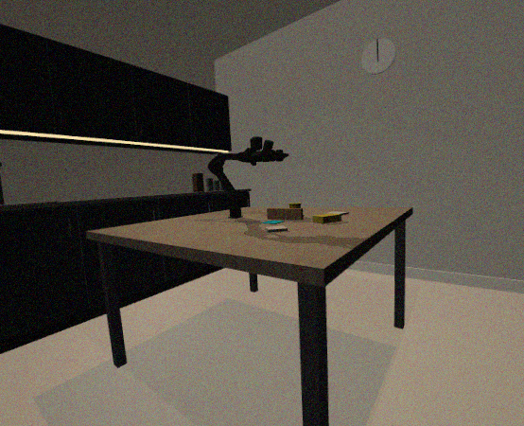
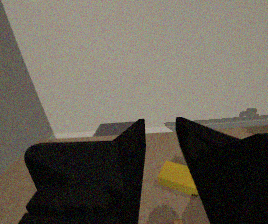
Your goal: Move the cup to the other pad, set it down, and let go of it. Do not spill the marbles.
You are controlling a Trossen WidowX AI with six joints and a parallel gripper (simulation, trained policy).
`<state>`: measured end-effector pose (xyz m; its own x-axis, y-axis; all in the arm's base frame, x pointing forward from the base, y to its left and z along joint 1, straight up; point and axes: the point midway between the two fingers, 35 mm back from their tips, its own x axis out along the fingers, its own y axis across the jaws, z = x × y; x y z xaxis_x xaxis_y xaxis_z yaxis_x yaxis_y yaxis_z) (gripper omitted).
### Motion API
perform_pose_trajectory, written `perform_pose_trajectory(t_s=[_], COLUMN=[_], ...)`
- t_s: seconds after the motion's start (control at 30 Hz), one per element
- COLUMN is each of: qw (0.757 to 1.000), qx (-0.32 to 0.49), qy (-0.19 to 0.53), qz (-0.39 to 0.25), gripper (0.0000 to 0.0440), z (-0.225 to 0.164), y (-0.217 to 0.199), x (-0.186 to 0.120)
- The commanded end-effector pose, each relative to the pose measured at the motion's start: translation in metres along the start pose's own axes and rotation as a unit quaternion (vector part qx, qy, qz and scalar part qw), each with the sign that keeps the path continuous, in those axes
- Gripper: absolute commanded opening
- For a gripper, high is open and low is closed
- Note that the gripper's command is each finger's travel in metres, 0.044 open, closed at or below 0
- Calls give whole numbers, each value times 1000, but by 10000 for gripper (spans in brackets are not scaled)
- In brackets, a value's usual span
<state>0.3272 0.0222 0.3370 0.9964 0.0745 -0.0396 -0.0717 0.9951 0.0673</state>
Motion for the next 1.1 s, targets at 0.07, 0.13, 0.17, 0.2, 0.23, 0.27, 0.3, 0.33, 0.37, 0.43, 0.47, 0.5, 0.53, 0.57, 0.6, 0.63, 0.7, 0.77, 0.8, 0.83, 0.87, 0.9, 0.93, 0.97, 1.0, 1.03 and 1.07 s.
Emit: perform_pose_trajectory(t_s=[0.07,0.13,0.17,0.2,0.23,0.27,0.3,0.33,0.37,0.43,0.47,0.5,0.53,0.57,0.6,0.63,0.7,0.77,0.8,0.83,0.87,0.9,0.93,0.97,1.0,1.03,1.07], qw=[999,998,998,998,997,996,996,995,994,992,991,990,989,988,987,985,982,979,977,975,973,971,969,967,964,962,959], qx=[28,38,43,49,54,59,65,70,76,87,93,99,105,111,117,123,136,148,155,161,167,174,180,187,194,200,207], qy=[26,35,40,45,49,54,59,64,69,80,85,91,96,102,108,113,125,136,142,148,154,160,166,172,178,184,191], qz=[15,19,21,23,25,26,28,29,30,32,33,34,35,35,36,36,36,36,36,35,35,34,33,33,32,31,29], gripper=[137,137,137,137,137,137,137,136,136,137,137,137,138,138,139,140,142,143,145,146,147,148,149,149,150,151,152], z=[1,2,2,2,3,3,3,3,3,3,4,4,4,3,3,3,3,3,3,2,2,2,1,1,1,0,0], y=[9,13,14,16,17,19,20,22,23,26,28,29,31,32,34,35,38,41,43,44,45,47,48,50,51,53,54], x=[7,10,11,12,13,14,15,16,17,20,21,22,23,24,25,26,27,29,30,31,32,33,34,34,35,36,36])
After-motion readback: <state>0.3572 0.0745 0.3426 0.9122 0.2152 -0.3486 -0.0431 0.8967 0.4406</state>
